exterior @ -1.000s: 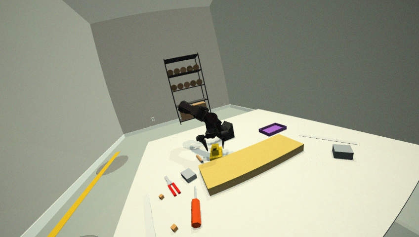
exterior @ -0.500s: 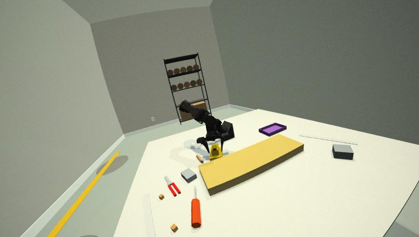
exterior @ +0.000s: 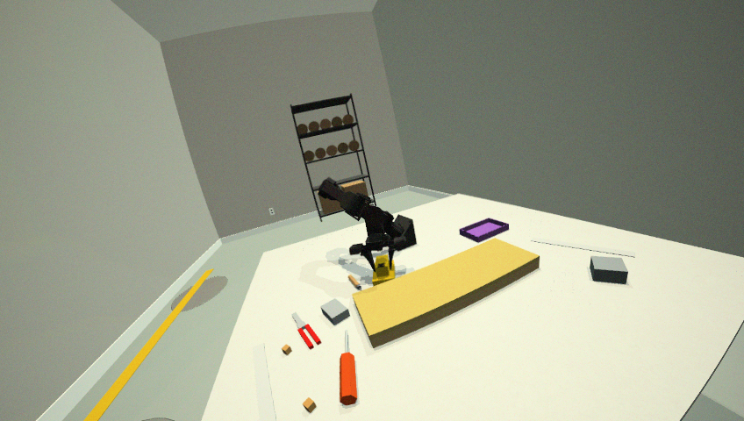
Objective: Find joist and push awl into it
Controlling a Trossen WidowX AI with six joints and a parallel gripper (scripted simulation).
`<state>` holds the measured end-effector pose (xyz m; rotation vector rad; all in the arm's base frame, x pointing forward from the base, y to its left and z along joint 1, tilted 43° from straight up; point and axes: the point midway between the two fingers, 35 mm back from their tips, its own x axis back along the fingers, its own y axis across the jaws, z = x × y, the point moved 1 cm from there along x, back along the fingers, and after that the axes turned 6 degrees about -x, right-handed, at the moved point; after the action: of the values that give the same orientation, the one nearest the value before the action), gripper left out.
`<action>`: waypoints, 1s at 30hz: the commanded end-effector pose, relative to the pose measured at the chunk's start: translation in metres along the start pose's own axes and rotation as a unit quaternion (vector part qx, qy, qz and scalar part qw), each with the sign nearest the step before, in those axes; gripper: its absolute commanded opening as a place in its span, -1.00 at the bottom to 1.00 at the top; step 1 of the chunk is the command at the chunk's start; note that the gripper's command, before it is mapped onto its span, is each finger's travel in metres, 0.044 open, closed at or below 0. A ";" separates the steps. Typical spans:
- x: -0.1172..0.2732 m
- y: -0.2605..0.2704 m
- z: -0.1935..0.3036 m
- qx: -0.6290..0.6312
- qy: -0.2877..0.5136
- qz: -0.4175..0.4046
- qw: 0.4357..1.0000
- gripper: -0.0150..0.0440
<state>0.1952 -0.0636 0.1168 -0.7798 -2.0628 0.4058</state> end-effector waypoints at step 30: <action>0.062 0.009 -0.017 0.002 0.015 -0.012 1.000 -0.49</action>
<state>0.1873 -0.0236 0.1486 -0.7451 -2.0310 0.3851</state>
